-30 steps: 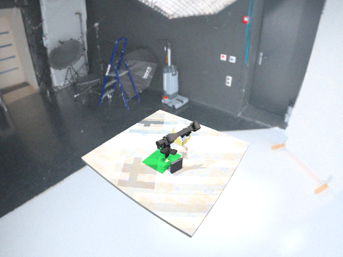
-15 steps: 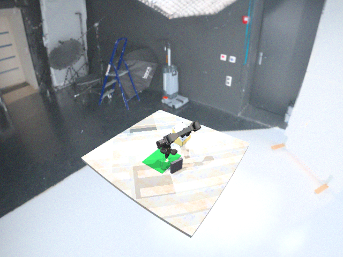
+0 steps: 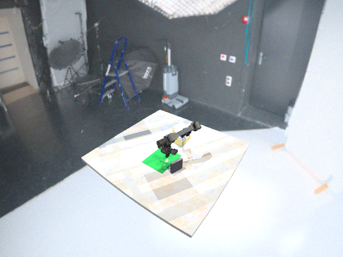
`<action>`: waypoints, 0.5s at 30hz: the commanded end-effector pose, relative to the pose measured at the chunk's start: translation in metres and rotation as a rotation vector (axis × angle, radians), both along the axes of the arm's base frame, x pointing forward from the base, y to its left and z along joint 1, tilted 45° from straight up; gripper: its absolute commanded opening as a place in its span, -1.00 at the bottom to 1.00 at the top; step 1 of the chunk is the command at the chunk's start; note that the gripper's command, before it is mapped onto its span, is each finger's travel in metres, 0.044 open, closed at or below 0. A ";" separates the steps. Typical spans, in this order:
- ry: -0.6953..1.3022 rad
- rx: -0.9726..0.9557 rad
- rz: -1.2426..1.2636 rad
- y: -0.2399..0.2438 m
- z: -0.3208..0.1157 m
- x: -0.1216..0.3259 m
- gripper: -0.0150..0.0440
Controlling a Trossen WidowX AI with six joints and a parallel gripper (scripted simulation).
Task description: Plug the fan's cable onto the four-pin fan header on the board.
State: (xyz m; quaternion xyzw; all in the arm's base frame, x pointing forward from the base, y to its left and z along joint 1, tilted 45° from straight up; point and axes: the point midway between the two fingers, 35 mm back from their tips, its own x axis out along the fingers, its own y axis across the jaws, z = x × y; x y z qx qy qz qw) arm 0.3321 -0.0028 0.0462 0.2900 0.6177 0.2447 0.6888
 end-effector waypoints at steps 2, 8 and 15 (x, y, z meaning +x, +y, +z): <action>0.006 0.006 -0.006 0.000 -0.001 -0.003 -0.49; 0.006 0.006 -0.006 0.005 -0.006 -0.002 -0.49; 0.006 0.006 -0.006 0.016 -0.016 0.000 -0.49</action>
